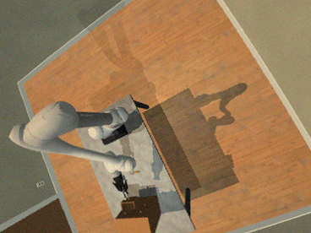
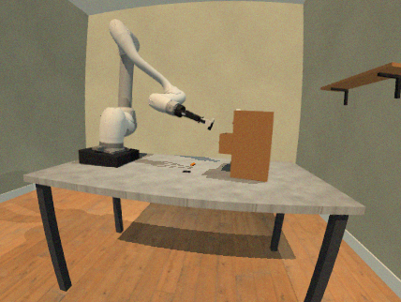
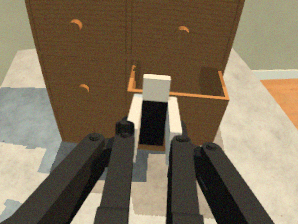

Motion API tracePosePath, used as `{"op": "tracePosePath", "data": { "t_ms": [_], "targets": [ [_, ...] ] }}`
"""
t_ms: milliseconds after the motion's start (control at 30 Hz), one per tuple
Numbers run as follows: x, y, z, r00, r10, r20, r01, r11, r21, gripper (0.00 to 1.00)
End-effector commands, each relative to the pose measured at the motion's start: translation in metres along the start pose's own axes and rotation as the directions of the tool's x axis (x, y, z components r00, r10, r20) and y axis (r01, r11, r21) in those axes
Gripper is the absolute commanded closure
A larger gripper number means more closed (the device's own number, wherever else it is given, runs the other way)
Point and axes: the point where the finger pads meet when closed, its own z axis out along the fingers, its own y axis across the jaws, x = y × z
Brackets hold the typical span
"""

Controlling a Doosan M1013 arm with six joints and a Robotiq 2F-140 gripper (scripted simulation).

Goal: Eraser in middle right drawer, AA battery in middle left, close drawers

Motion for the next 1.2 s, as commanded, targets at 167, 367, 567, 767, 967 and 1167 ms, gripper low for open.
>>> {"op": "tracePosePath", "data": {
  "t_ms": [167, 367, 567, 767, 967, 1167],
  "targets": [
    [0.013, 0.000, 0.037, 1.000, 0.001, 0.003, -0.001, 1.000, 0.001, 0.89],
    [0.018, 0.000, 0.053, 1.000, 0.001, 0.003, -0.001, 1.000, 0.001, 0.89],
    [0.026, 0.000, 0.074, 1.000, 0.001, 0.003, -0.001, 1.000, 0.001, 0.89],
    [0.031, 0.000, 0.089, 1.000, 0.001, 0.003, -0.001, 1.000, 0.001, 0.89],
    [0.035, 0.000, 0.100, 1.000, 0.001, 0.003, -0.001, 1.000, 0.001, 0.89],
    [0.038, 0.000, 0.108, 1.000, 0.001, 0.003, -0.001, 1.000, 0.001, 0.89]
  ]
}}
